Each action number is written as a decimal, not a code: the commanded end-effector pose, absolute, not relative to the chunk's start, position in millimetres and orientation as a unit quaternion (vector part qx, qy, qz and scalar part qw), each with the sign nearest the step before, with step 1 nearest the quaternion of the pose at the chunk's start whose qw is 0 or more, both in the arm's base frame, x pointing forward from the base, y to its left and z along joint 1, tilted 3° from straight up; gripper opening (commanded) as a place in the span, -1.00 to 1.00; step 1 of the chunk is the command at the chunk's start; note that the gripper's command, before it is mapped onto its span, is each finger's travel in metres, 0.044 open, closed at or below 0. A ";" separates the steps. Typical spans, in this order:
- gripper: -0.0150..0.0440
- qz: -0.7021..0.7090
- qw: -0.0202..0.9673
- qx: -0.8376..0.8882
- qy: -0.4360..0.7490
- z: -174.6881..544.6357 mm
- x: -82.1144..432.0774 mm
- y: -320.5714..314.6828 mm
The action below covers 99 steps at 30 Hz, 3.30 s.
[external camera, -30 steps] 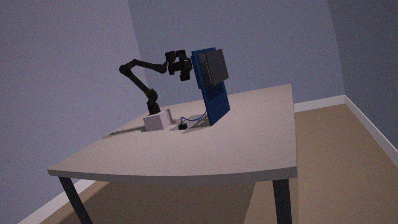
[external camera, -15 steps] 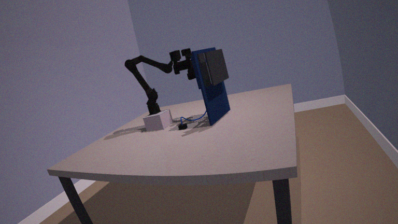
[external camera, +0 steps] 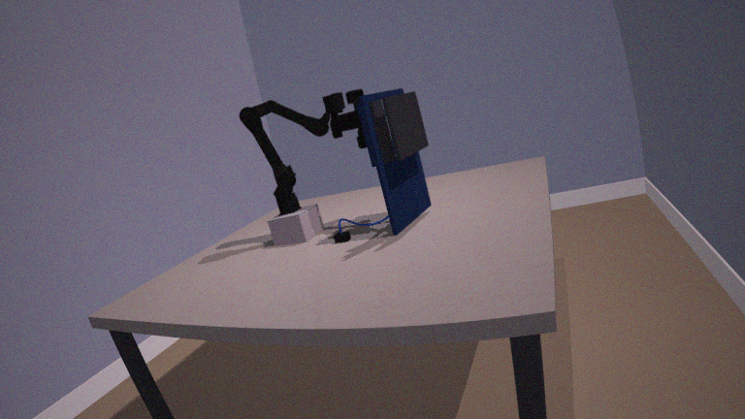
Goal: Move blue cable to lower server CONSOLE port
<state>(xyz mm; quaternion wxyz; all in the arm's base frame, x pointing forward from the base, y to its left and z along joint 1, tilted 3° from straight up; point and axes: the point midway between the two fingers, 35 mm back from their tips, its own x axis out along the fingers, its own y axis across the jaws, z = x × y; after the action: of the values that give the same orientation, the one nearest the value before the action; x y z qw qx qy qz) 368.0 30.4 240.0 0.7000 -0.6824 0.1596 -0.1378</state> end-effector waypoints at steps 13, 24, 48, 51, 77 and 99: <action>0.32 -0.139 0.700 -0.683 0.156 242.7 394.1 27.2; 0.32 -0.139 0.700 -0.683 0.156 241.9 411.4 23.9; -0.09 -0.140 0.701 -0.681 0.156 241.5 414.5 23.3; -0.15 -0.140 0.701 -0.681 0.156 241.5 414.5 23.3; -0.49 -0.139 0.700 -0.683 0.156 241.0 411.4 24.2; -0.49 -0.139 0.700 -0.683 0.156 241.0 398.8 26.1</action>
<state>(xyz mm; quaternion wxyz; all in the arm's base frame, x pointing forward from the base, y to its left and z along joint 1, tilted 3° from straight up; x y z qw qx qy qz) 401.6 25.6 241.2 0.7010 -0.6821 0.1551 -0.1392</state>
